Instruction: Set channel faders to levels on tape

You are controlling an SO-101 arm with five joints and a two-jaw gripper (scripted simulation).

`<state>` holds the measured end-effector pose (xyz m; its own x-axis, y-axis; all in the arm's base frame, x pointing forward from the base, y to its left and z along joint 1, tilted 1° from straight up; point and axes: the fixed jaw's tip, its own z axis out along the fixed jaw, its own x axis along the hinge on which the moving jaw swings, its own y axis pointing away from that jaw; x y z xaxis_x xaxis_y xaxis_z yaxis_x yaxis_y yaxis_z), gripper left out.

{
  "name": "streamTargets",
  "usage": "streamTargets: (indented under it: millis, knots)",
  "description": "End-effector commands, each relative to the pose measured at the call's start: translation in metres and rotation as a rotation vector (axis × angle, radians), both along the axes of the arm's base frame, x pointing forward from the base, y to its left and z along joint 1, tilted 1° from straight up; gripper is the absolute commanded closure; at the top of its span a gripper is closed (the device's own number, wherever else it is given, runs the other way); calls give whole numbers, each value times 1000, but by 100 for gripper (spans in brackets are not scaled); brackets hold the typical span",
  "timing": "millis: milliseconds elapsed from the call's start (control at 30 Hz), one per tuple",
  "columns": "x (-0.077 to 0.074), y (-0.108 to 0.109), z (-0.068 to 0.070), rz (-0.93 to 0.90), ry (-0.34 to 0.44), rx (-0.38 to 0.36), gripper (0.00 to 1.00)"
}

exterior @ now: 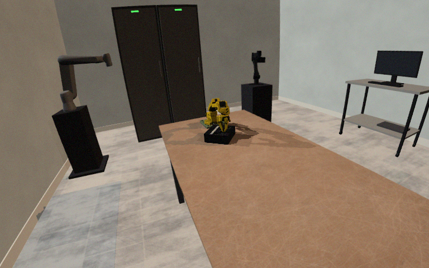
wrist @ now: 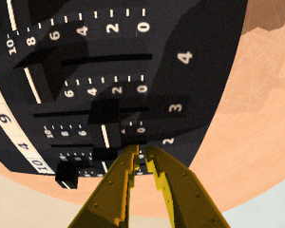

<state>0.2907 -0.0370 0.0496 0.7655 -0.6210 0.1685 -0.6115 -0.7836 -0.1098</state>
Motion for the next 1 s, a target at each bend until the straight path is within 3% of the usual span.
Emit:
streamTargets:
  millis: [0, 967]
  knots:
    - [-8, -10, -7, -29, 49, 3, 100]
    - [-5, -7, -7, -28, 38, 3, 100]
